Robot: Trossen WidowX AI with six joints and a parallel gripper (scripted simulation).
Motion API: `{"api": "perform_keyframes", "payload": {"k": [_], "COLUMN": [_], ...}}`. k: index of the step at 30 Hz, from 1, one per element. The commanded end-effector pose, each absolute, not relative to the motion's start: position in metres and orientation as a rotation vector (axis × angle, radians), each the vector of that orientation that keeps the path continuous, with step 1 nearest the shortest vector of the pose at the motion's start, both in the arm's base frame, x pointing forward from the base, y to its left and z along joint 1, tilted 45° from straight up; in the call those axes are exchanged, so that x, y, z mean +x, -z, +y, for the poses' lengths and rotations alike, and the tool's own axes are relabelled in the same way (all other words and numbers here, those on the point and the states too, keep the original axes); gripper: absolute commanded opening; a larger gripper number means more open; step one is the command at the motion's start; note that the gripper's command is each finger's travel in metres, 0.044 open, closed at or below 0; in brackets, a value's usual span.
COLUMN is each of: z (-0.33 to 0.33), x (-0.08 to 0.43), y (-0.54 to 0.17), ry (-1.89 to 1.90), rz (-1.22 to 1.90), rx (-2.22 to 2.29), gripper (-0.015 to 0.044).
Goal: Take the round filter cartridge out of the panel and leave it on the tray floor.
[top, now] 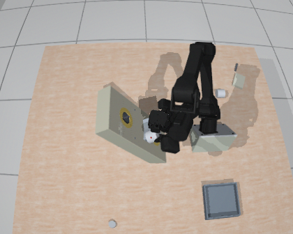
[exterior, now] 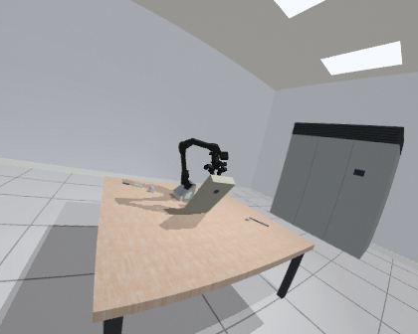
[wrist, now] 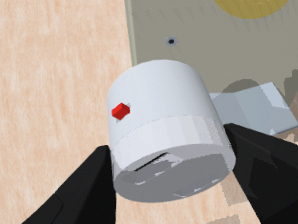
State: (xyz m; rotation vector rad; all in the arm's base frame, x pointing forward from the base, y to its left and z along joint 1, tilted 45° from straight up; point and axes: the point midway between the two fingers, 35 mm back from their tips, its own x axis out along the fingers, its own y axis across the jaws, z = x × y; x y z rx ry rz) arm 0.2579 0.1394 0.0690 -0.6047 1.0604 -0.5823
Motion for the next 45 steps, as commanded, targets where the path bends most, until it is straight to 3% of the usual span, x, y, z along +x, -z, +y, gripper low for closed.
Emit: {"api": "perform_keyframes", "payload": {"k": [1,26,33,45], "z": [0.141,0.268,0.272,0.266], "x": [0.256,0.172,0.164,0.081], "y": [-0.068,0.039,0.046,0.111], "ry": [0.563,-0.441,-0.489,-0.786], "rz": [1.074,1.411,1.414,1.457], "rx": [-0.616,-1.052,-1.068,-1.155], "gripper": [0.0,0.0,0.0,0.0]}}
